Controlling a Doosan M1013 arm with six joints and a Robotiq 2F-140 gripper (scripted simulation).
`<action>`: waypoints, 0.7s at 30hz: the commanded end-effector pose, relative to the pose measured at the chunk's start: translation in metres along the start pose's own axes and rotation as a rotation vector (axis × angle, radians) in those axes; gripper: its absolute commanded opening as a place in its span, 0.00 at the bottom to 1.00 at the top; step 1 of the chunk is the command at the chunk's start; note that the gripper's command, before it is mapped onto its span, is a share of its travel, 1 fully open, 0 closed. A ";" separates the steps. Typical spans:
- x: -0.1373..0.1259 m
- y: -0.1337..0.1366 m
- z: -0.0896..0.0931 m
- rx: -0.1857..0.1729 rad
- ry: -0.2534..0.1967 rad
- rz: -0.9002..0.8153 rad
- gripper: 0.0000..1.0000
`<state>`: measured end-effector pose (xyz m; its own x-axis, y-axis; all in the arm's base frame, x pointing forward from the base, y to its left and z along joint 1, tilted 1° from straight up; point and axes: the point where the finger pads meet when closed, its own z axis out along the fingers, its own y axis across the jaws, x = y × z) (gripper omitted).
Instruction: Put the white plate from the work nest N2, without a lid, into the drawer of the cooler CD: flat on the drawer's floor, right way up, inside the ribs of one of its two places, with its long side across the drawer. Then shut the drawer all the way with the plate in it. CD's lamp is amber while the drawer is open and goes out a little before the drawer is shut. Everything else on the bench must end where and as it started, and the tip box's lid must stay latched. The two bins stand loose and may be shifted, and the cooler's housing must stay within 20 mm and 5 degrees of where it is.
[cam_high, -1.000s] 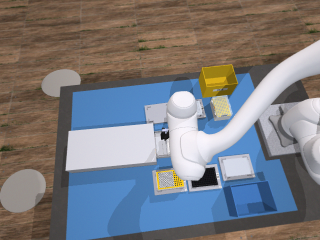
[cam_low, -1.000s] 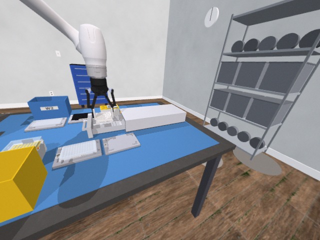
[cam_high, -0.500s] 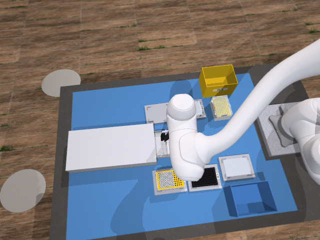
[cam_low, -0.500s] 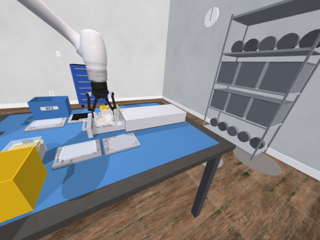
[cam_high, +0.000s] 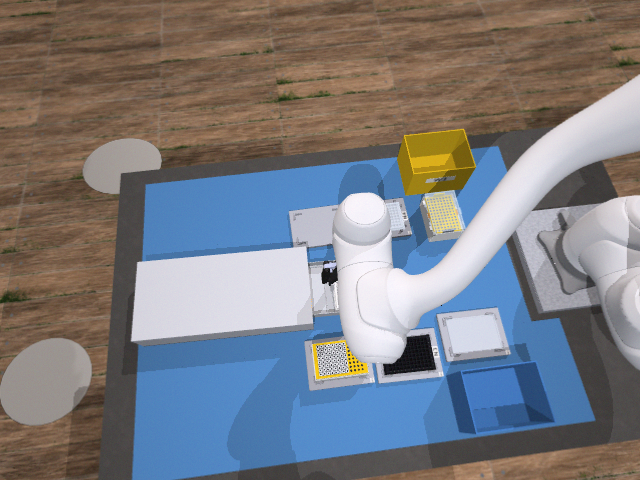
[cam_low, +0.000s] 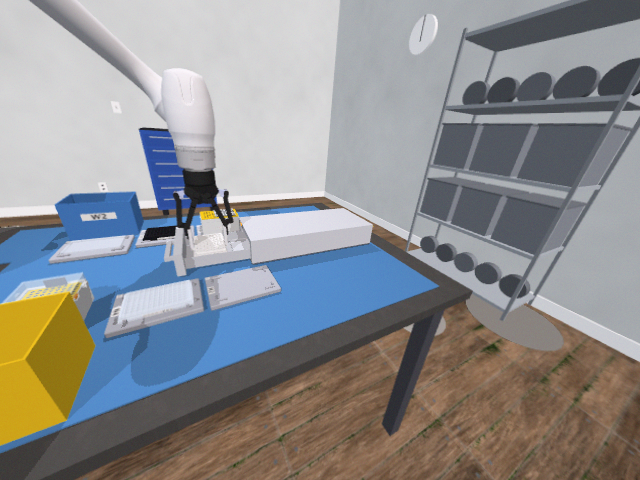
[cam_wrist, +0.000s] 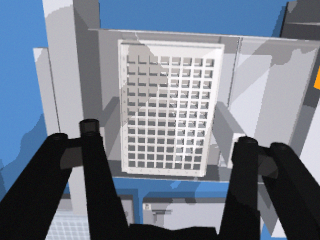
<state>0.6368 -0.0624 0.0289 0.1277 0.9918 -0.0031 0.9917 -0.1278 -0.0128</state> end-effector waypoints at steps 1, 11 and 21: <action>0.000 0.000 0.003 0.000 0.000 0.000 0.00; 0.000 0.000 0.005 0.000 0.000 0.000 0.00; 0.000 0.000 0.005 0.000 0.000 0.000 0.00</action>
